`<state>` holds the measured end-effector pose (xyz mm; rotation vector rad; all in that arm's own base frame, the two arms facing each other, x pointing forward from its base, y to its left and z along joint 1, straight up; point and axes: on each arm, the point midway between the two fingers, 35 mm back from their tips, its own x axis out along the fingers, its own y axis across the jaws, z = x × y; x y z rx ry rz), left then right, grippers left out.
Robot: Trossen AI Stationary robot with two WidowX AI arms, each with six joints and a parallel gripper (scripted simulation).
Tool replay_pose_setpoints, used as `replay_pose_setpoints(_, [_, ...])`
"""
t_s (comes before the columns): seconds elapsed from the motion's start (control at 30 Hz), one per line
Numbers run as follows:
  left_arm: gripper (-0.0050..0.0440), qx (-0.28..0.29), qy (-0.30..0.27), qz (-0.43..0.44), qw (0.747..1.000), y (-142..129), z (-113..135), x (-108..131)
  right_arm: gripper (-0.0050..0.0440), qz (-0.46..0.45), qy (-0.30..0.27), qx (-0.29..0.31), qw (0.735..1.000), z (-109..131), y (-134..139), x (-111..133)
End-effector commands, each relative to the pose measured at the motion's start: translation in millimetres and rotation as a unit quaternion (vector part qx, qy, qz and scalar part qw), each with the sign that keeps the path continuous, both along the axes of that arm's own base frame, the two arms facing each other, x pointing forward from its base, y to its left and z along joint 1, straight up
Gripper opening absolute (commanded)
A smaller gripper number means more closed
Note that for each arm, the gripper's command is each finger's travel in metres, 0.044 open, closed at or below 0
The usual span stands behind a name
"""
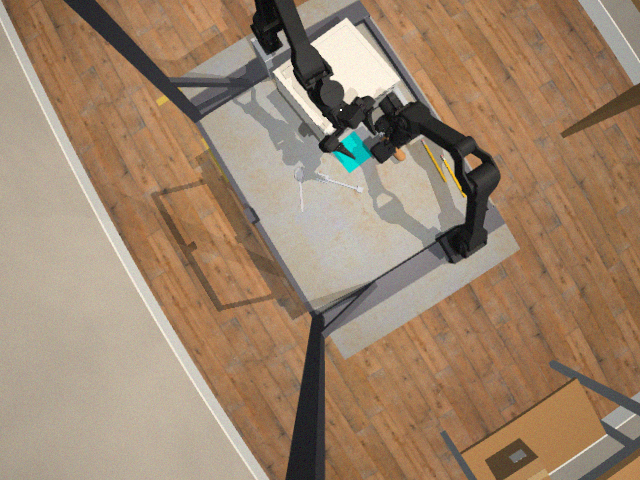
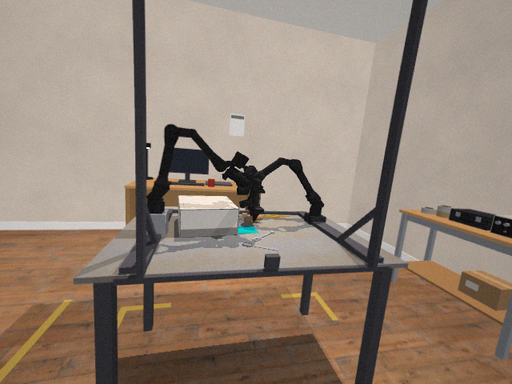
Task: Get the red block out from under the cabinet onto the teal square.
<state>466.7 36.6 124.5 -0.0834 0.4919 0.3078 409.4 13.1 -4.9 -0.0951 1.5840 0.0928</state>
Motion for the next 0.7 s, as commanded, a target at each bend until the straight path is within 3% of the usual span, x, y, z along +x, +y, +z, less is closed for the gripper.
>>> replay_pose_setpoints(0.0, [0.0440,0.000,-0.015,0.001,1.000,0.3,12.4,2.0,0.0116,0.000,-0.019,0.001,1.000,11.6,4.7,22.4])
replay_pose_setpoints(0.3, [0.0440,0.000,-0.015,0.001,1.000,0.3,12.4,2.0,0.0116,0.000,-0.019,0.001,1.000,6.4,5.1,35.7])
replay_pose_setpoints(0.67, [0.0440,0.000,-0.015,0.001,1.000,0.3,12.4,2.0,0.0116,0.000,-0.013,0.000,1.000,-3.9,4.1,33.6])
